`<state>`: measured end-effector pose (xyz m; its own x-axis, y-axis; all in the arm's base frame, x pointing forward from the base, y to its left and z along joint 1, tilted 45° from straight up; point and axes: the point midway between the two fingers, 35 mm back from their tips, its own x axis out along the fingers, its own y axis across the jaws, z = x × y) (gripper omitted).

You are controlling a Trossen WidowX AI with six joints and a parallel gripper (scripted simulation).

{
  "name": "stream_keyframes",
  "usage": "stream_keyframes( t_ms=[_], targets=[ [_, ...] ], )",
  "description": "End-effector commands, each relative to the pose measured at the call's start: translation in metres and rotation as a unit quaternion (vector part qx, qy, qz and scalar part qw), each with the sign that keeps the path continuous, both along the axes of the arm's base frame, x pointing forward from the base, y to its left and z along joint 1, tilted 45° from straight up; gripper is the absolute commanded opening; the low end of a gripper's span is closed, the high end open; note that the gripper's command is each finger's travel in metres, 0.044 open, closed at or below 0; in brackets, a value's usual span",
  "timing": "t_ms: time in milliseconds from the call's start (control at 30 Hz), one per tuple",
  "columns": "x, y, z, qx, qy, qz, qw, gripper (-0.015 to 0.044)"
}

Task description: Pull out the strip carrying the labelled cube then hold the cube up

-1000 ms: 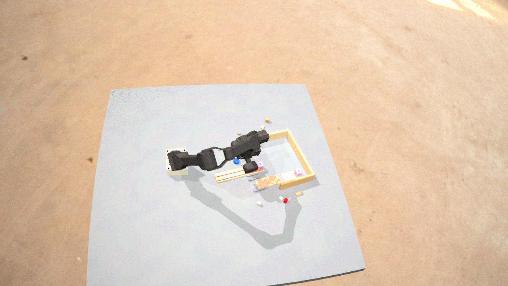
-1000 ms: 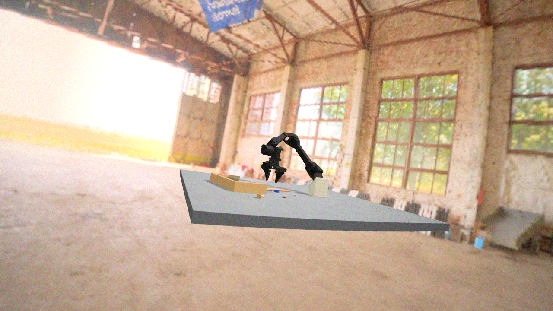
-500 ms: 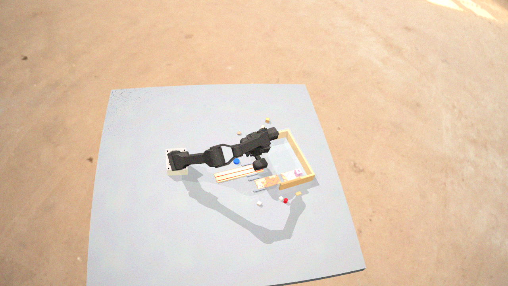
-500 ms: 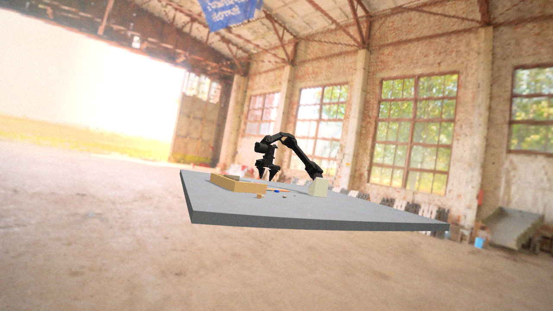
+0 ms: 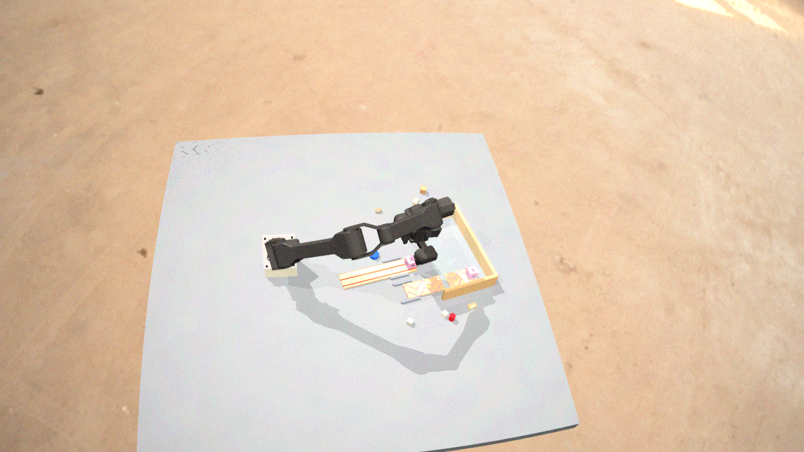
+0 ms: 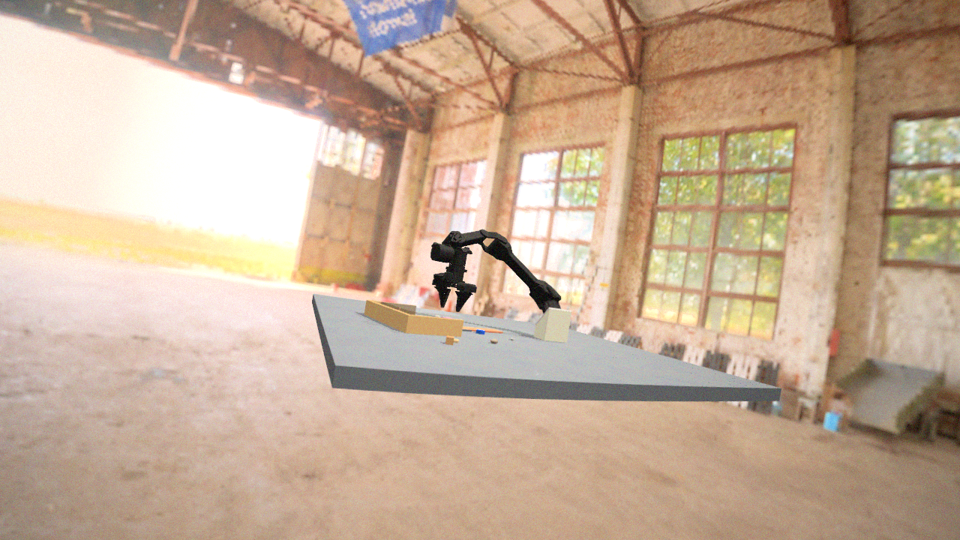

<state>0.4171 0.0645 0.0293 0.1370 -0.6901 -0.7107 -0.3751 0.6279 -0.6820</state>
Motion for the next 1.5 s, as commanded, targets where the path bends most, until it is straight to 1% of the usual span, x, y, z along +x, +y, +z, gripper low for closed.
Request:
stream_keyframes(
  t_ms=[0,133,167,1233,1367,1467],
  targets=[
    [0.004,0.001,-0.001,0.001,0.002,0.002,1.0,0.0361],
    [0.006,-0.003,-0.006,0.001,0.002,0.002,1.0,0.0256],
    [0.006,-0.004,-0.007,0.001,0.002,0.002,1.0,0.025],
    [0.012,-0.036,-0.038,0.0,0.002,0.002,1.0,0.025],
    [0.013,-0.035,-0.036,0.004,-0.001,-0.002,1.0,0.0145],
    [0.013,-0.035,-0.036,0.004,-0.001,-0.002,1.0,0.0125]
  ],
)
